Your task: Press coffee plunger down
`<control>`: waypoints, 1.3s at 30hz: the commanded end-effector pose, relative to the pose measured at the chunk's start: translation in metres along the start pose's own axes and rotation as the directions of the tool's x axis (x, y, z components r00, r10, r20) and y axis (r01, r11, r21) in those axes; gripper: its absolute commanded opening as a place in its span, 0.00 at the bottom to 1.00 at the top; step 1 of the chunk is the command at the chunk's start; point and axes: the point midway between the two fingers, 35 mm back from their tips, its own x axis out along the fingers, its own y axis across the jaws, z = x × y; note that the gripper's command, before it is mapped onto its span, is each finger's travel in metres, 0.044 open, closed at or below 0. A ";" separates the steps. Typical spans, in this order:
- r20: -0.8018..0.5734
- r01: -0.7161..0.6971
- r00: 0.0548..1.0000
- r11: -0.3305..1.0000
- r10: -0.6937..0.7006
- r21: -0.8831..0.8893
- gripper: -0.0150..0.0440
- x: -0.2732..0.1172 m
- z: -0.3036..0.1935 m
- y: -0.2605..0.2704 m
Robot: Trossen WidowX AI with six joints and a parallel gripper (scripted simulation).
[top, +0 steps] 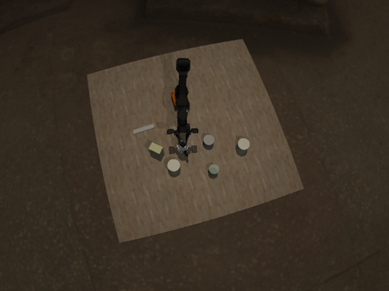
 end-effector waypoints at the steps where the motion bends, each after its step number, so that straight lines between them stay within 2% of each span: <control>1: -0.086 0.002 0.996 1.000 -0.001 0.010 0.46 0.006 -0.026 0.000; 39: -0.085 0.002 0.996 1.000 -0.001 0.010 0.46 0.012 -0.019 0.000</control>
